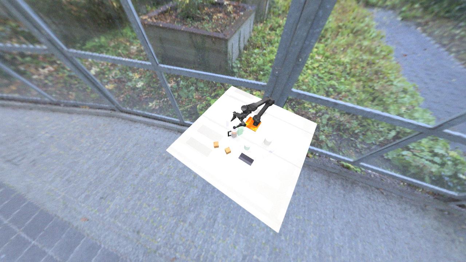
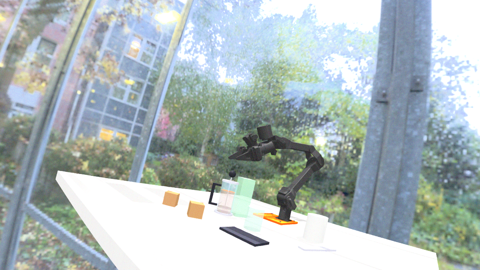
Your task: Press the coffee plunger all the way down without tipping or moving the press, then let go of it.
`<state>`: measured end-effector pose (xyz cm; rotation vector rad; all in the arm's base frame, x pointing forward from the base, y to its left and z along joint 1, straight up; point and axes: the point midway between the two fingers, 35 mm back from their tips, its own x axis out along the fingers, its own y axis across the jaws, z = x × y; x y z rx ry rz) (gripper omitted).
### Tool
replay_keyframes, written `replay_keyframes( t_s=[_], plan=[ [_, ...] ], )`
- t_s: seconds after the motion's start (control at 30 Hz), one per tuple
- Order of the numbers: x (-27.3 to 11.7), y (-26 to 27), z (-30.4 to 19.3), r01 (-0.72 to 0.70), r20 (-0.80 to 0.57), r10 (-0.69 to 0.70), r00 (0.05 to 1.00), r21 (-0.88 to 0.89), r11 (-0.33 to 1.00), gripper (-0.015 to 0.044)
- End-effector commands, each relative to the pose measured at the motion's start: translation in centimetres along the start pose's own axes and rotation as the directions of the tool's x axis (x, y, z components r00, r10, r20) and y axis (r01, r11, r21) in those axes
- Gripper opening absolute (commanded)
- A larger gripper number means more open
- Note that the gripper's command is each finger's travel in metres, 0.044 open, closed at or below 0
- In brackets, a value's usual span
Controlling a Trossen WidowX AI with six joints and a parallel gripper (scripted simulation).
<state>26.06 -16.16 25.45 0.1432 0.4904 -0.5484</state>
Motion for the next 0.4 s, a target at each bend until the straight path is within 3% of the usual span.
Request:
replay_keyframes(
  t_s=[0.0,0.37],
  plan=[
    [-1.68,-0.02,0.86,0.000,-0.003,0.000,1.000,-0.006,1.000,0.0440],
    [-1.50,-0.02,0.66,0.000,-0.003,0.000,1.000,-0.006,1.000,0.0440]
  ],
)
